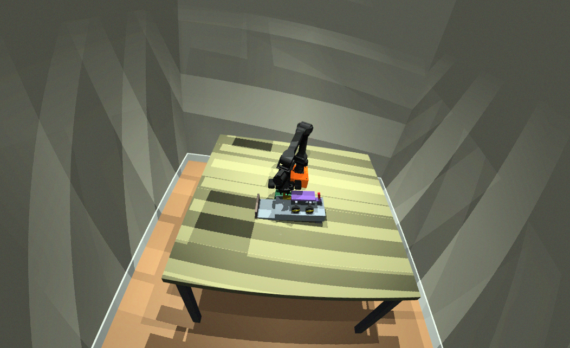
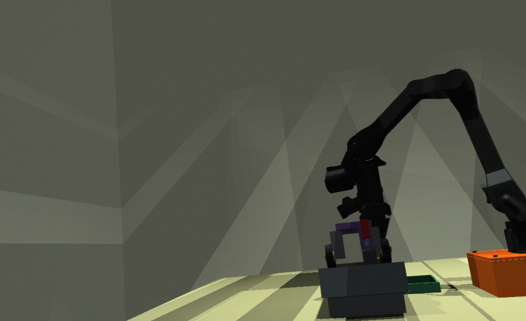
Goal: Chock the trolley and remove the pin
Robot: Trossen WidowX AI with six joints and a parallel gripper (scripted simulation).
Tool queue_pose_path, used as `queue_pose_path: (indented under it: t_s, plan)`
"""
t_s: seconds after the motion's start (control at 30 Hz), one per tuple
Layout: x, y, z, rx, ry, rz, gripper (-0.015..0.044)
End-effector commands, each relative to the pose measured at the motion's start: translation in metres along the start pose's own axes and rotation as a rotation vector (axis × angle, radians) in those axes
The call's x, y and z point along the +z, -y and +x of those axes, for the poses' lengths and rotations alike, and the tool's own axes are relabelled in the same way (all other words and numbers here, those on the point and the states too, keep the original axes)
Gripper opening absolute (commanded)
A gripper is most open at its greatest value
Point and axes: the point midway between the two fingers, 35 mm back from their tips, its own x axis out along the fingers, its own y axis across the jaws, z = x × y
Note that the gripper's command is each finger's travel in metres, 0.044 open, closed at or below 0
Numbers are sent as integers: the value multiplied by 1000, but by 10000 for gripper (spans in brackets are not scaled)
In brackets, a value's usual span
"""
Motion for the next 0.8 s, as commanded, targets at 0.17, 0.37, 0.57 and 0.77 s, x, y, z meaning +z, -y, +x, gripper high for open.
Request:
queue_pose_path:
  t_s: [0.17, 0.37, 0.57, 0.77]
  plan:
    - [-2, 0, -24, 9, 5, -2, 190]
    - [-3, 1, -38, 9, 5, -2, 190]
    - [-1, 1, -54, 9, 5, -2, 190]
    - [-2, 1, -51, 10, -9, 4, 242]
